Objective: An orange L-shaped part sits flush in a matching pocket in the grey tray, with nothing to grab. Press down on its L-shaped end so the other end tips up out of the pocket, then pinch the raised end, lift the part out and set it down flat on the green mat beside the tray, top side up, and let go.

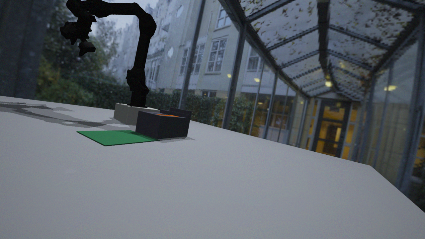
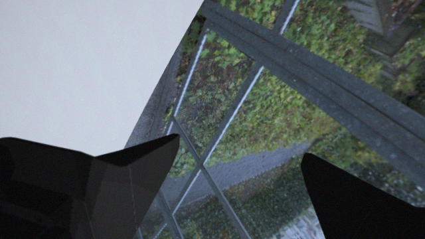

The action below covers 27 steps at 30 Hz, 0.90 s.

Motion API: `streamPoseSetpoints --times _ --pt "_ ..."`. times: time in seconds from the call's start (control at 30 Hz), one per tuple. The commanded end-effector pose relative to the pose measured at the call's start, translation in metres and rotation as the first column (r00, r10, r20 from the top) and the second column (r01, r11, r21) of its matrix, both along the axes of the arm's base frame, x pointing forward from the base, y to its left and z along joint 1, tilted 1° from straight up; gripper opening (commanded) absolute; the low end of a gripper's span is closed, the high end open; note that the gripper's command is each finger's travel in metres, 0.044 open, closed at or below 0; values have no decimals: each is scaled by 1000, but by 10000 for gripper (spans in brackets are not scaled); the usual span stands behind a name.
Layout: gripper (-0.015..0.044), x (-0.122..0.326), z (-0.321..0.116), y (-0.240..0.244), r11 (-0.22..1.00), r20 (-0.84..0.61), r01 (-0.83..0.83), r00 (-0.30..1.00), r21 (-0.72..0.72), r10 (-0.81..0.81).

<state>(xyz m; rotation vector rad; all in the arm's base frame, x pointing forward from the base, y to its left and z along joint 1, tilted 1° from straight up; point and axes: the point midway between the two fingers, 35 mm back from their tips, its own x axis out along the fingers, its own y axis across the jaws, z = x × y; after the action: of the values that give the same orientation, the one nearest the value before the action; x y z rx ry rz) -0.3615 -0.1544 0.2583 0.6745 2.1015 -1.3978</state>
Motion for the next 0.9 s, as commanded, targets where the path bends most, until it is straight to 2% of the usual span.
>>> streamPoseSetpoints --times 0.0,0.13,0.23,0.27,0.4,0.57,0.73,0.87 --pt "374 1 0 -1 1000 0 -3 1000 -3 3" --pt "269 21 -6 -32 997 21 -69 997 -40 70" --pt "190 54 -15 -75 982 53 -165 984 -91 170" --pt "180 68 -18 -89 974 67 -197 976 -109 205" --pt "180 131 -28 -139 917 111 -363 917 -163 383" --pt "180 220 -45 -177 830 187 -503 815 -241 548" --pt "180 307 -59 -190 744 261 -596 699 -301 666" --pt "180 378 -71 -182 678 328 -650 593 -343 735"
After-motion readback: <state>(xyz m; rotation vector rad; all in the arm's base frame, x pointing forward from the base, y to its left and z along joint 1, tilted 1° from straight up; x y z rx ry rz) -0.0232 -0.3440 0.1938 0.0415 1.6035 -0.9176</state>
